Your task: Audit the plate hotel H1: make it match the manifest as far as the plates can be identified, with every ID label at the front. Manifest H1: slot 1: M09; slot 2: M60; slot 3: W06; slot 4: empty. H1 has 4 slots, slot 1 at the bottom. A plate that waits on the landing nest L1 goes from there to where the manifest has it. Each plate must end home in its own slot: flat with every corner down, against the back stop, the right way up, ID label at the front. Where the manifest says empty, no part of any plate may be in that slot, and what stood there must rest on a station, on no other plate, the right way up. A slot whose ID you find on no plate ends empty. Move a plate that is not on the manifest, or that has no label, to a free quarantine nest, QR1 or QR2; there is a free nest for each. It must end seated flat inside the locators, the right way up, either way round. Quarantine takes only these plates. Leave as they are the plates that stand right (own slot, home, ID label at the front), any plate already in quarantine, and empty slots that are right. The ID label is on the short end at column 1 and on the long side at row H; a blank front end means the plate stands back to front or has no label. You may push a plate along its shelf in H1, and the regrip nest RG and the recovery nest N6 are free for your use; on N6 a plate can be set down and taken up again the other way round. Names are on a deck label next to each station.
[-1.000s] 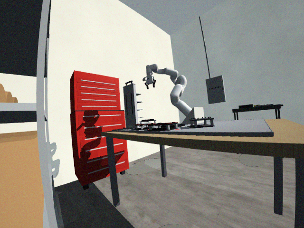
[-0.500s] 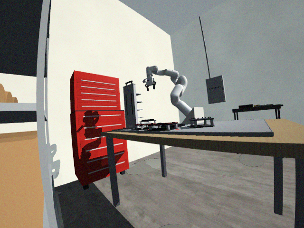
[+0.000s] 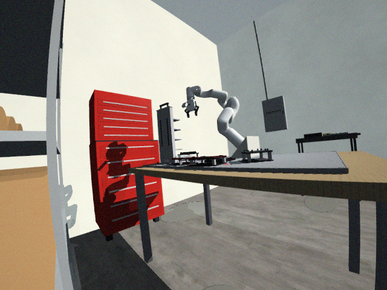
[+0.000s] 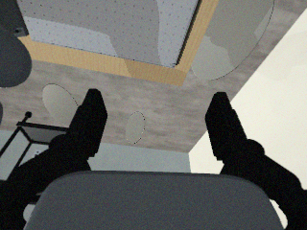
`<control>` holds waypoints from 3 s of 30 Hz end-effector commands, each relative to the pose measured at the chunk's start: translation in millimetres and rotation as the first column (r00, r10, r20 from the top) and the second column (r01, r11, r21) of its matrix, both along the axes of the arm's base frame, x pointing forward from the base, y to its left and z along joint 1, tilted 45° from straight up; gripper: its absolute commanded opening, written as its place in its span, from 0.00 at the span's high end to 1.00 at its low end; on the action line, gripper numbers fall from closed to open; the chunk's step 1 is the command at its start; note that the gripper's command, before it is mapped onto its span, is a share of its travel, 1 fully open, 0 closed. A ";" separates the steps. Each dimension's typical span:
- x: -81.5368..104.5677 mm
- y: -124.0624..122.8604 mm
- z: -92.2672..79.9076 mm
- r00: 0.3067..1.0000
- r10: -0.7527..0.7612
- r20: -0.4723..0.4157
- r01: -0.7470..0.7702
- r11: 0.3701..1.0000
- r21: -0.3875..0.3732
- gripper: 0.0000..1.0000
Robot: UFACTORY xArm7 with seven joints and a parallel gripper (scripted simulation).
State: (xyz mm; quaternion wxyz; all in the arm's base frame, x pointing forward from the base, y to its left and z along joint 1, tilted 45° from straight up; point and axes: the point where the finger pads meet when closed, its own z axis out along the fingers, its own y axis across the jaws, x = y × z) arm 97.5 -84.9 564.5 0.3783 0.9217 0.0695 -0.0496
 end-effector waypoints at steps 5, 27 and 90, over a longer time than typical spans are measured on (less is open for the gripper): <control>-0.2 -7.1 -6.8 1.000 0.001 0.002 -0.001 1.000 -0.003 0.00; -1.4 -30.7 -30.3 1.000 0.001 0.002 -0.001 1.000 -0.003 0.00; -5.0 -95.4 -95.0 1.000 0.001 0.002 -0.001 1.000 -0.004 0.00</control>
